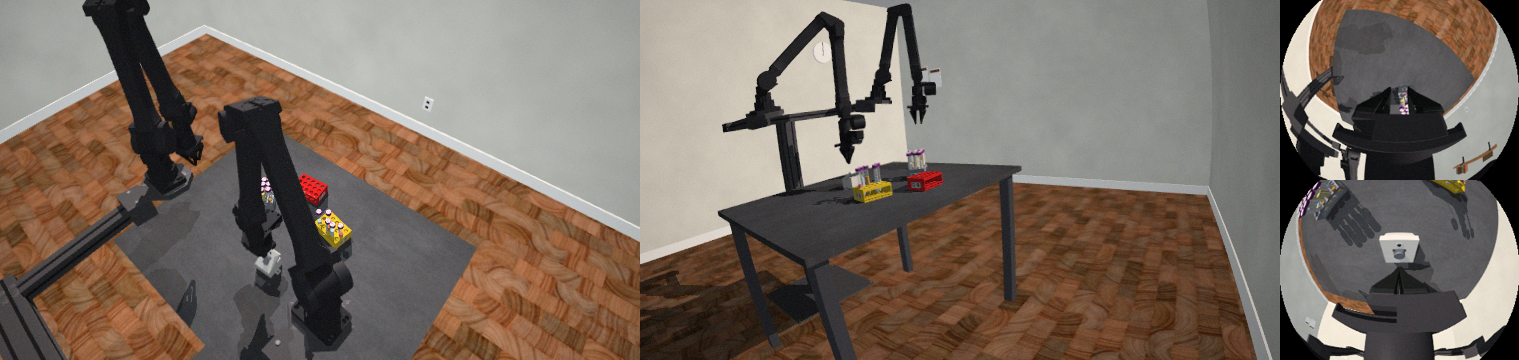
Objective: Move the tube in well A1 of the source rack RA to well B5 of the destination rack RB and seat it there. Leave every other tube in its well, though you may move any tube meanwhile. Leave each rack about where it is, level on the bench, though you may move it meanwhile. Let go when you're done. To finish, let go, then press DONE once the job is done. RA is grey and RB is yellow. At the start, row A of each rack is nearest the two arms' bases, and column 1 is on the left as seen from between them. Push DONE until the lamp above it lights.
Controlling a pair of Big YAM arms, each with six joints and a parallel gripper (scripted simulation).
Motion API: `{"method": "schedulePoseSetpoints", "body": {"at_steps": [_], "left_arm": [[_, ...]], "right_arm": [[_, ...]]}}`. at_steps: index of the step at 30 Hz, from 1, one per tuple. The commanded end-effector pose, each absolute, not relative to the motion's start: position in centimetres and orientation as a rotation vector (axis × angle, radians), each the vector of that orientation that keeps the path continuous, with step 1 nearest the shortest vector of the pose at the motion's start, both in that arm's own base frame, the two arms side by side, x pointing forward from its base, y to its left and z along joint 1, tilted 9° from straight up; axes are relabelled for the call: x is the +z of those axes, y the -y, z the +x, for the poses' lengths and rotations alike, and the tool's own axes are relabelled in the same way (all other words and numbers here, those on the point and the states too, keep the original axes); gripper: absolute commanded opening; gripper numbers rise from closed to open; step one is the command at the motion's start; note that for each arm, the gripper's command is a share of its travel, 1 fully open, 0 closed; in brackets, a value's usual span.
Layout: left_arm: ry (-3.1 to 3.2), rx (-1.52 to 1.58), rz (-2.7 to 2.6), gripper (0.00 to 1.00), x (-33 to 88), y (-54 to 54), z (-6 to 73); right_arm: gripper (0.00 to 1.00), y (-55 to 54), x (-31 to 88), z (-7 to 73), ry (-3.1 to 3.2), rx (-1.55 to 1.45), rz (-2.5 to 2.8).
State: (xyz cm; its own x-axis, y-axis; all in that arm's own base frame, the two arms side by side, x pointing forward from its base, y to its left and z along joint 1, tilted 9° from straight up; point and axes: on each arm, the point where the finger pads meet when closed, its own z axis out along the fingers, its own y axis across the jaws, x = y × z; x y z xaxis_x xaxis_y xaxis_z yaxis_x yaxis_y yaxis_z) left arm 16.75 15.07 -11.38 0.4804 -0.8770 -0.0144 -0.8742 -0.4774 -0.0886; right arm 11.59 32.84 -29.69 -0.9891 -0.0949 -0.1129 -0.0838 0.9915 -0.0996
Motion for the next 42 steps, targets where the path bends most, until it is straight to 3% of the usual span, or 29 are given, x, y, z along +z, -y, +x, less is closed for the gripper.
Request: {"method": "schedulePoseSetpoints", "body": {"at_steps": [1, 42], "left_arm": [[-1.556, -0.053, -2.625, 0.30, -11.3, -15.3, 16.9], [-1.556, -0.053, -2.625, 0.30, -11.3, -15.3, 16.9]], "right_arm": [[0.00, -33.4, -30.7, 11.9, -3.010, -0.126, -0.163], [0.00, -32.4, -34.6, 12.6, -3.012, -0.137, -0.155]]}}
